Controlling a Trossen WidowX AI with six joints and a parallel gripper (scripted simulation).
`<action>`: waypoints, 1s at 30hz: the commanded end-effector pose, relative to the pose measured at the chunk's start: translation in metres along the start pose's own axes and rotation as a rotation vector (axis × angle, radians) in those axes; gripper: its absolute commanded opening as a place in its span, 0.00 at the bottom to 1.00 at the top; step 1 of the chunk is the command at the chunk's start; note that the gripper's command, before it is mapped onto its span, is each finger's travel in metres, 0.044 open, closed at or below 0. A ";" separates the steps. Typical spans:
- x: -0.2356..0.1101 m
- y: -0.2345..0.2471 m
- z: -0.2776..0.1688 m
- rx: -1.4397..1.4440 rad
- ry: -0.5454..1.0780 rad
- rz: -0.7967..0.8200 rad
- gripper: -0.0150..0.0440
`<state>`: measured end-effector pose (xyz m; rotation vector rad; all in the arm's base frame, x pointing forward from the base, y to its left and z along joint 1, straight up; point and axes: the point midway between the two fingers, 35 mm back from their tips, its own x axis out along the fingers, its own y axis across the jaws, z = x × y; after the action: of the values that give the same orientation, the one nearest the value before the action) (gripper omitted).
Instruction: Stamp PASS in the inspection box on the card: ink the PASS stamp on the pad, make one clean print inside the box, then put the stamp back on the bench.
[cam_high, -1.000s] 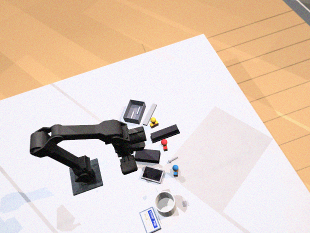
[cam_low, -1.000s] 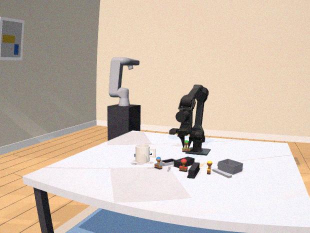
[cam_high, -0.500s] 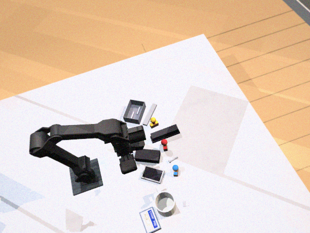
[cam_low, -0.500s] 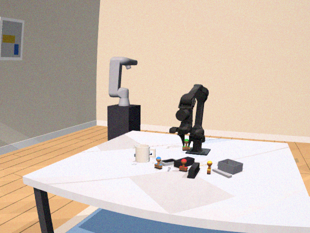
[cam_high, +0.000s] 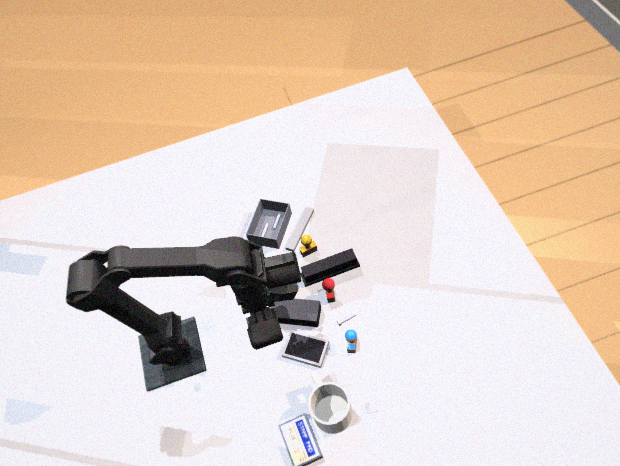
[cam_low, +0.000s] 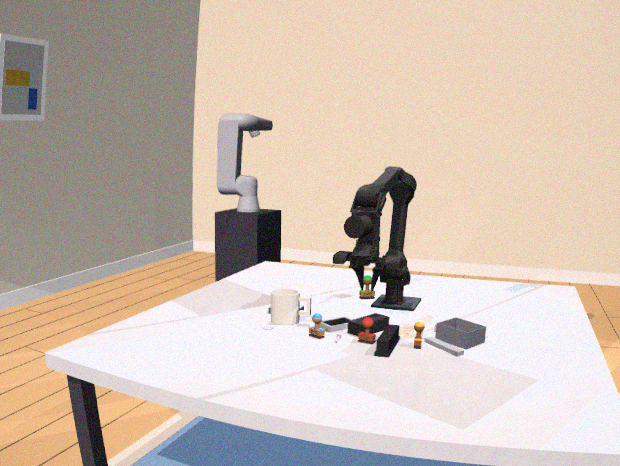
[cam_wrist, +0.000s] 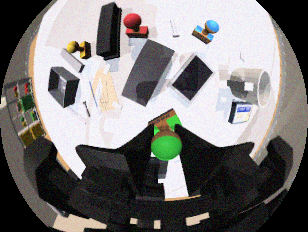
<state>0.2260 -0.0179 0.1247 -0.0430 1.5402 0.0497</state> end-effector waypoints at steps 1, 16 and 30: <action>-0.001 -0.010 0.014 -0.004 0.000 0.002 0.25; 0.000 -0.062 0.062 -0.004 -0.005 -0.004 0.25; 0.008 -0.062 0.063 -0.003 -0.005 -0.003 0.25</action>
<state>0.2933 -0.0768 0.1220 -0.0460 1.5308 0.0410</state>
